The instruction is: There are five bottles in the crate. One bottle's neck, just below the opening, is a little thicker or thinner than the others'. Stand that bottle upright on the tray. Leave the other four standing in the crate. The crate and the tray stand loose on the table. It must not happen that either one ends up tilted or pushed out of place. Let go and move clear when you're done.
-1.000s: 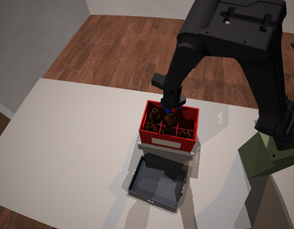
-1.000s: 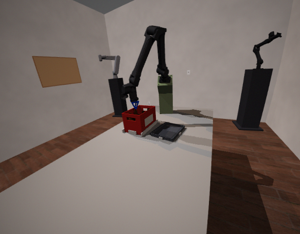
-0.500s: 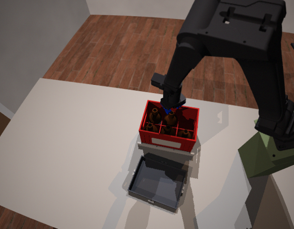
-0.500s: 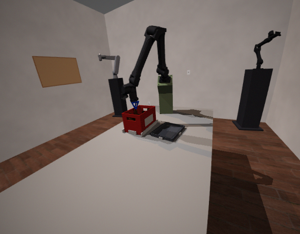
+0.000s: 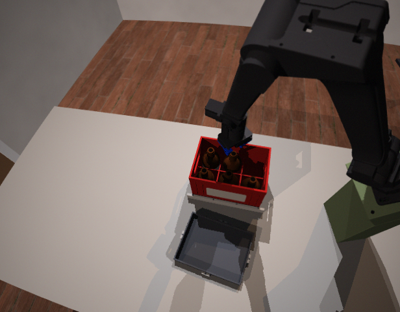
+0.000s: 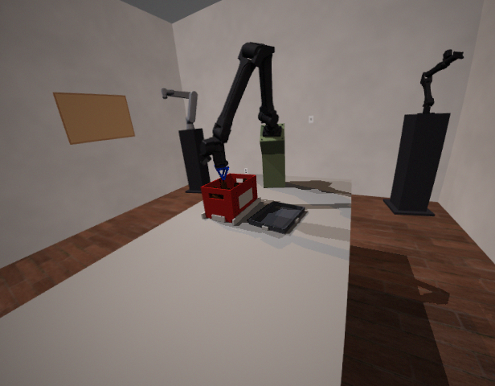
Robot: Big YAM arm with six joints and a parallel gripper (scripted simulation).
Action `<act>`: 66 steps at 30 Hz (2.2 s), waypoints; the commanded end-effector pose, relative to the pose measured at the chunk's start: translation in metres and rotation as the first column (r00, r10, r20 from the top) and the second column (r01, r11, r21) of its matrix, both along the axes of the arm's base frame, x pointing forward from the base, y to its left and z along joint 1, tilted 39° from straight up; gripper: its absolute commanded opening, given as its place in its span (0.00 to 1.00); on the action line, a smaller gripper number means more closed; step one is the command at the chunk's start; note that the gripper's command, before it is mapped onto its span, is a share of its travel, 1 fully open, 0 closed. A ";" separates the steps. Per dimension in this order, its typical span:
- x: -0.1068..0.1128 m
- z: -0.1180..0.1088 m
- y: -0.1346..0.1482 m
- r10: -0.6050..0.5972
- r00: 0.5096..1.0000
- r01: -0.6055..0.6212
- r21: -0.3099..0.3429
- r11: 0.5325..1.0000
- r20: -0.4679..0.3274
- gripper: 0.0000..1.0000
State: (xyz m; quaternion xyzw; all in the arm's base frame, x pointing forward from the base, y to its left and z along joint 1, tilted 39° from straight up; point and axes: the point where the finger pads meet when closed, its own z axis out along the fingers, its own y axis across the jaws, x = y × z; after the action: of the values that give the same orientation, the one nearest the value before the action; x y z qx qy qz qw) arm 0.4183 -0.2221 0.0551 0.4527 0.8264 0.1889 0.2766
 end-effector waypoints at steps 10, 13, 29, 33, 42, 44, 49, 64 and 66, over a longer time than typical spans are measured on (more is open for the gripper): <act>0.007 0.001 0.001 -0.001 1.000 0.001 0.008 1.000 -0.004 0.61; 0.007 0.001 0.001 -0.001 1.000 0.001 0.008 1.000 -0.004 0.61; 0.004 -0.001 0.003 -0.001 1.000 0.001 0.007 1.000 -0.003 0.61; 0.001 -0.003 0.005 -0.001 1.000 0.001 0.007 1.000 -0.002 0.61; 0.001 -0.002 0.005 -0.001 1.000 0.001 0.005 1.000 0.000 0.61; 0.001 -0.002 0.005 -0.001 1.000 0.001 0.005 1.000 0.000 0.61; 0.001 -0.002 0.005 -0.001 1.000 0.001 0.005 1.000 0.000 0.61; 0.001 -0.002 0.005 -0.001 1.000 0.001 0.005 1.000 0.000 0.61; 0.001 -0.002 0.005 -0.001 1.000 0.001 0.005 1.000 0.000 0.61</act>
State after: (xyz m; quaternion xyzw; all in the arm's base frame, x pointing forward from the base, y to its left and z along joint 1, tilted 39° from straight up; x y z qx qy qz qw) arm 0.4185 -0.2222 0.0552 0.4526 0.8263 0.1888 0.2769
